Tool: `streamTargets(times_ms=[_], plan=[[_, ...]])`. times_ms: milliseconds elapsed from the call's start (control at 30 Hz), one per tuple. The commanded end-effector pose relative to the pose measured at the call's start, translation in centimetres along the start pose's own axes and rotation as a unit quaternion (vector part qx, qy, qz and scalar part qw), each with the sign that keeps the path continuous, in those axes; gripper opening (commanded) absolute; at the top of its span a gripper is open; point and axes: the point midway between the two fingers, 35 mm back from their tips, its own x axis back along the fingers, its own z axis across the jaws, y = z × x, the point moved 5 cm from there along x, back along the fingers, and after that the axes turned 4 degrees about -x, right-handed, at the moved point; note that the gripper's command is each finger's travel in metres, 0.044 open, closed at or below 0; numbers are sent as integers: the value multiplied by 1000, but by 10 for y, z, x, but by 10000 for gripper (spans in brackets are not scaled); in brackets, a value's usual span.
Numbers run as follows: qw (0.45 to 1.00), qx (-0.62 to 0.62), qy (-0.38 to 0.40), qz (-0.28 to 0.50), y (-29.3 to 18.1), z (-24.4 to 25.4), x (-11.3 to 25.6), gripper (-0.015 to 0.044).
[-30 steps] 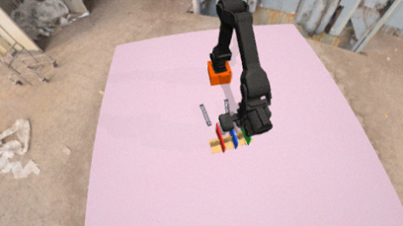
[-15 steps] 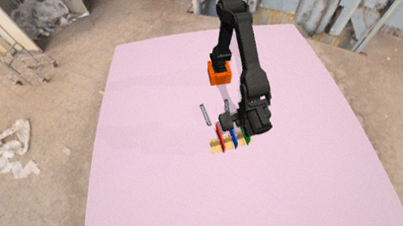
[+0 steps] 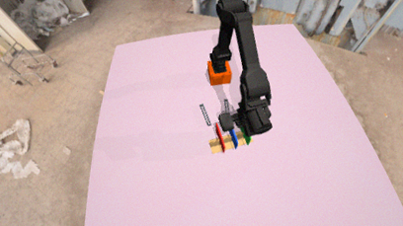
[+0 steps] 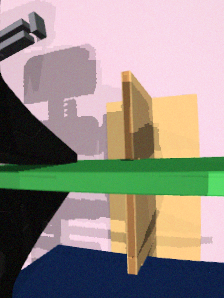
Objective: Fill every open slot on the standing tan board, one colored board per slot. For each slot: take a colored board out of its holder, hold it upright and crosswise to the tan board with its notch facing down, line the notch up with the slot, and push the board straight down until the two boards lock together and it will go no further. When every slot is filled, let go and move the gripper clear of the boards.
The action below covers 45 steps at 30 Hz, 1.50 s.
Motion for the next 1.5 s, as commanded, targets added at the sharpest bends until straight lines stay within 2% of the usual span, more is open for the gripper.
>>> streamTargets(times_ms=[0,1033,1233,1467], plan=[[1000,6,0,-1,1,0,1,0],[1000,-6,0,1,0,0,0,0],[1000,-6,0,1,0,0,0,157],[1000,-6,0,1,0,0,0,161]])
